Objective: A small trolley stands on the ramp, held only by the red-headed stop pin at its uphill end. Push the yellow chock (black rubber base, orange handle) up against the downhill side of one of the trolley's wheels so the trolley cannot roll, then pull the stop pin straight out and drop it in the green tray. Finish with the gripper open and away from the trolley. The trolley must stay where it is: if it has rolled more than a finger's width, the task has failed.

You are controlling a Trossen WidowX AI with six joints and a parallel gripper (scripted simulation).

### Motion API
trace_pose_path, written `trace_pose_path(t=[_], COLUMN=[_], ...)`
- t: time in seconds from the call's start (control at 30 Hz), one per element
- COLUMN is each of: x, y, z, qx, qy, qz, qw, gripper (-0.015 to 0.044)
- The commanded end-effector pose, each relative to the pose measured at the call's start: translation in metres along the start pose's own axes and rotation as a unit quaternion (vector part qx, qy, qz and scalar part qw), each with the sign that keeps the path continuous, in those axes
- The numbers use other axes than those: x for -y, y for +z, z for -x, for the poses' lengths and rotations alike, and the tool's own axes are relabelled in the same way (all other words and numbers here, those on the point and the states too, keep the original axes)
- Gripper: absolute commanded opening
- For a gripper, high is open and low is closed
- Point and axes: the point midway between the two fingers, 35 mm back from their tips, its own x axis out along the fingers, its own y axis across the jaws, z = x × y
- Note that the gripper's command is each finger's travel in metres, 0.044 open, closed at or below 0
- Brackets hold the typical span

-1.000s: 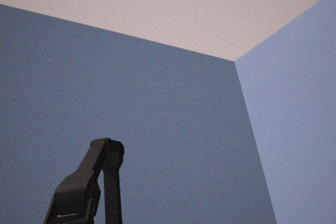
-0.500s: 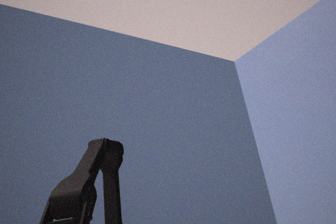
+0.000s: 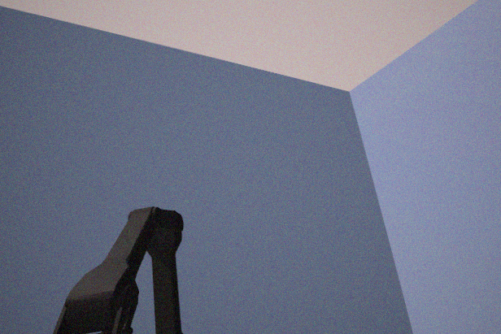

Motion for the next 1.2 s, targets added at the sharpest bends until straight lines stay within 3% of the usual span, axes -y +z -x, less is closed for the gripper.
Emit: trace_pose_path(t=[0.0, 0.47, 0.67, 1.1, 1.17], x=[-0.003, -0.006, -0.005, 0.001, 0.001], y=[-0.001, -0.002, -0.001, 0.001, 0.001], z=[0.0, -0.001, -0.001, 0.025, 0.028], qx=[-0.001, -0.001, 0.0, -0.001, -0.001], qy=[0.002, 0.002, 0.002, 0.002, 0.002], qz=[0.002, 0.002, 0.0, 0.002, 0.002], qw=[1.0, 1.0, 1.0, 1.0, 1.0], gripper=[0.019, 0.019, 0.034, 0.034, 0.0392])
